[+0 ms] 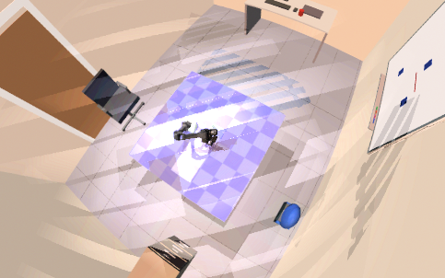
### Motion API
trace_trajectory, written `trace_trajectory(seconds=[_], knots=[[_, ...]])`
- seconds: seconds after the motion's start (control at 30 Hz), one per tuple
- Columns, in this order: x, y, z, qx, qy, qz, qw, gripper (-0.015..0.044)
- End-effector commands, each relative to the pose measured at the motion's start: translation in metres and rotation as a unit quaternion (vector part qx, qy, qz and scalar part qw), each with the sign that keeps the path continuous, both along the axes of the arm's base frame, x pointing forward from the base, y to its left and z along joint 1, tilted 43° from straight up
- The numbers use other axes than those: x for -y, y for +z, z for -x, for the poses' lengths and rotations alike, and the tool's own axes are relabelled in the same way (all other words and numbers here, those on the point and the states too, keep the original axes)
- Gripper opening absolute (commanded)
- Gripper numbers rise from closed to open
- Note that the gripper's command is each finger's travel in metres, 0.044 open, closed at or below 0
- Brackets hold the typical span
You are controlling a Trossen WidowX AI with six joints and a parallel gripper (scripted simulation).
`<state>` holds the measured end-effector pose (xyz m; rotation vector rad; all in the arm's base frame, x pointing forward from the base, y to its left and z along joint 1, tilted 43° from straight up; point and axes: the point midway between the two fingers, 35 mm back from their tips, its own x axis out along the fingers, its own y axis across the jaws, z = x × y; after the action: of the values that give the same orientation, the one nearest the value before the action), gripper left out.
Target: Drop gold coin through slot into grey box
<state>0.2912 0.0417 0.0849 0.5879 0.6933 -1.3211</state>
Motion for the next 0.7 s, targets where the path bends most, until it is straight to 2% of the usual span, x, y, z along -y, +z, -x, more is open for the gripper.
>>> trace_trajectory(seconds=[0.0, 0.67], knots=[[0.0022, -0.0021, 0.0009, -0.004, 0.001, 0.003, 1.000, 0.0000], [0.0069, -0.0066, 0.0007, -0.004, 0.001, 0.003, 1.000, 0.0000]])
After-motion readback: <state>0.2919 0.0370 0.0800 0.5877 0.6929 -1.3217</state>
